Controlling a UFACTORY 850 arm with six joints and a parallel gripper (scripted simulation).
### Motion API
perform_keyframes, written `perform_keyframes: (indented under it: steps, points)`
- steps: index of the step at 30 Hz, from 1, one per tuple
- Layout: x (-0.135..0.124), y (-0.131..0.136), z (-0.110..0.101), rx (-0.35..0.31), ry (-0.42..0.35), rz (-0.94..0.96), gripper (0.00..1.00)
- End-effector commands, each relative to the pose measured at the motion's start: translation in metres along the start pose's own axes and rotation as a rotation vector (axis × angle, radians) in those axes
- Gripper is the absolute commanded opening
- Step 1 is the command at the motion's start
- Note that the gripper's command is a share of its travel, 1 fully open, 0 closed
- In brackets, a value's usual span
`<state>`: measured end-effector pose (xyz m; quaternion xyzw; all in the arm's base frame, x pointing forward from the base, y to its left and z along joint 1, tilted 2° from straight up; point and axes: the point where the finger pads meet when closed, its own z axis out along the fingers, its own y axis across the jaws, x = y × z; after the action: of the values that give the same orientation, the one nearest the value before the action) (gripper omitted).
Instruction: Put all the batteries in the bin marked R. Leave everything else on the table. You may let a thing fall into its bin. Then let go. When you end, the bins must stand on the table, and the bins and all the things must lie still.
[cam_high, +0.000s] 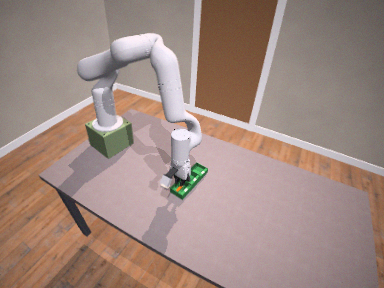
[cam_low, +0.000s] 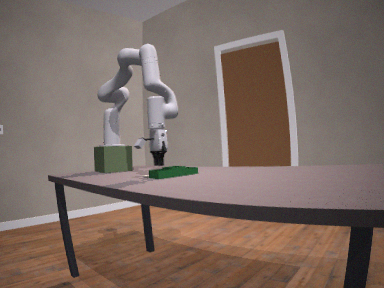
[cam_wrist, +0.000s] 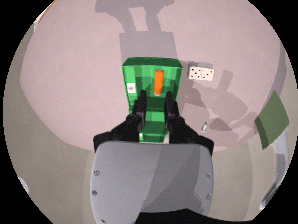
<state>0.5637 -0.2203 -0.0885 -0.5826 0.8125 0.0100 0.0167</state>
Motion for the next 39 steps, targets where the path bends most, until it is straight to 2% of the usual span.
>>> perform_keyframes:
  steps: [1,8,9,39]
  points:
    - [0.000,0.000,-0.011,0.000,0.000,0.000,0.28]
    - [0.000,0.000,-0.011,0.000,0.000,0.000,0.28]
    - [0.000,0.000,-0.015,0.000,0.000,0.000,1.00]
    - [0.000,0.000,-0.119,0.000,0.000,0.000,1.00]
